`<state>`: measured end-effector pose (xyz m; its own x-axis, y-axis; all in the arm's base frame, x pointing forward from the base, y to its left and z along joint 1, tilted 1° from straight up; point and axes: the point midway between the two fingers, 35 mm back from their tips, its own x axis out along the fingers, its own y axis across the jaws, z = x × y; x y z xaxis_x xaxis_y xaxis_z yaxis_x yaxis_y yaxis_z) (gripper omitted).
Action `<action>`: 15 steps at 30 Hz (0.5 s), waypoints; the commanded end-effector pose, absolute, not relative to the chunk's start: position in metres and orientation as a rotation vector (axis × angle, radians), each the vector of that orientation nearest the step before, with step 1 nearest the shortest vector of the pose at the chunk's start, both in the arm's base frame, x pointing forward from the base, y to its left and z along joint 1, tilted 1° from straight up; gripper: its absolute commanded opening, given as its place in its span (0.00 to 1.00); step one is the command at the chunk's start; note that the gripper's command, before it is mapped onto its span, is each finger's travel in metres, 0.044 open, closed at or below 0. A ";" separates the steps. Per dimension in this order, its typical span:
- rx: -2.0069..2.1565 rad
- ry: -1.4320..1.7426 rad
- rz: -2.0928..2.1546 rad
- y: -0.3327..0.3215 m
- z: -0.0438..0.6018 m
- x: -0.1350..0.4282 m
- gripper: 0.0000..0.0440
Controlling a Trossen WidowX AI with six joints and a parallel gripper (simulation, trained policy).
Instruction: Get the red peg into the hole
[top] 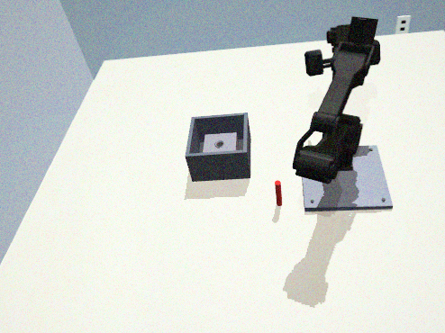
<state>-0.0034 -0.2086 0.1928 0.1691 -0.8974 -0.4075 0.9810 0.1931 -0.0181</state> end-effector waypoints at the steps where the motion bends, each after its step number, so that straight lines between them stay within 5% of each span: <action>1: 0.365 0.373 -1.284 -0.208 0.194 0.019 1.00; 15: 0.590 0.477 -1.028 -0.180 0.197 0.095 1.00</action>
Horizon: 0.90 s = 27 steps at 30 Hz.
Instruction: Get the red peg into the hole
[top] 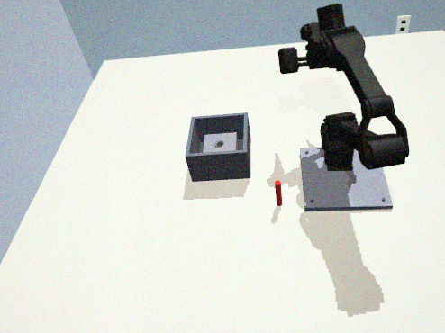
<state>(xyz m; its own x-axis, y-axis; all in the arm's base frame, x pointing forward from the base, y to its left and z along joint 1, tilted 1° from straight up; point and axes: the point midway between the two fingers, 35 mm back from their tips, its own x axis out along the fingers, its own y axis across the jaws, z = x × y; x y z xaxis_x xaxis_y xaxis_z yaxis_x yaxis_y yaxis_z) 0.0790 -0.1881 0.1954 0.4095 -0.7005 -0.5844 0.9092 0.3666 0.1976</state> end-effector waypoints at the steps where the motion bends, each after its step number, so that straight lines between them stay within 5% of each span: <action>1: 0.602 0.488 -1.010 -0.177 0.197 0.099 1.00; 27: 0.795 0.837 -0.673 -0.057 0.198 0.181 1.00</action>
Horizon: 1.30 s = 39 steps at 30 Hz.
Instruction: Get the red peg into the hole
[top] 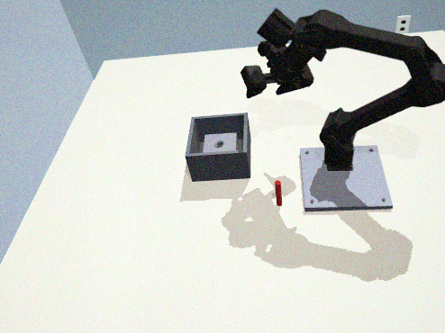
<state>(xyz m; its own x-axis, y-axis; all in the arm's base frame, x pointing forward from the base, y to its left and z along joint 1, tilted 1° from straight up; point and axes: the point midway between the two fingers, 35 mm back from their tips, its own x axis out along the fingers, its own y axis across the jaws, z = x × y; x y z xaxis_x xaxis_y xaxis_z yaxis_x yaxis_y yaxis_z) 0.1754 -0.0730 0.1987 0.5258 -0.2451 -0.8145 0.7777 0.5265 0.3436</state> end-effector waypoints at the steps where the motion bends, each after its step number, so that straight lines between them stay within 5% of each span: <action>1: 0.799 0.852 -0.666 -0.052 0.197 0.182 1.00; 39: 0.827 1.295 -0.688 0.104 0.079 0.167 1.00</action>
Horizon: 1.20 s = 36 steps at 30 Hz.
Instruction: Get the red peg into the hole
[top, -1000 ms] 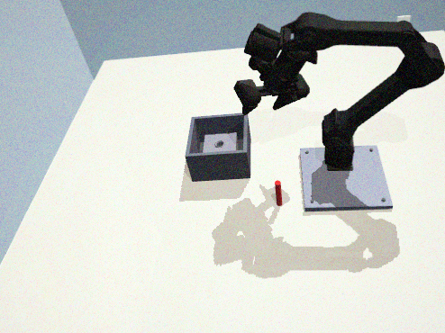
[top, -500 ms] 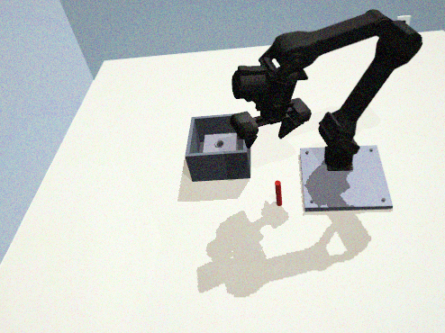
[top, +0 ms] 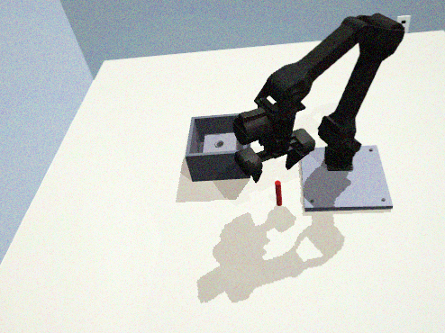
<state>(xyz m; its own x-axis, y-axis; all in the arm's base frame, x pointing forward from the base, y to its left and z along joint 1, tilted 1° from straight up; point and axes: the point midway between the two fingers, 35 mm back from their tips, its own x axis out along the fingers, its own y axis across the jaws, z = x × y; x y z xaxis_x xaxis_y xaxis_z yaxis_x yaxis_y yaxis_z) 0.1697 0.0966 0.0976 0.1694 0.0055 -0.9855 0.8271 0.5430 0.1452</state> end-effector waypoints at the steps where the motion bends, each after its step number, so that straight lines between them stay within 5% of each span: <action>1: 0.830 1.295 -0.683 0.106 0.075 0.168 1.00; 10: 0.878 1.290 -0.662 0.118 0.041 0.170 0.94; 26: 0.914 1.399 -0.686 0.119 0.033 0.164 0.02; 36: 0.876 1.319 -0.626 0.111 0.056 0.182 0.00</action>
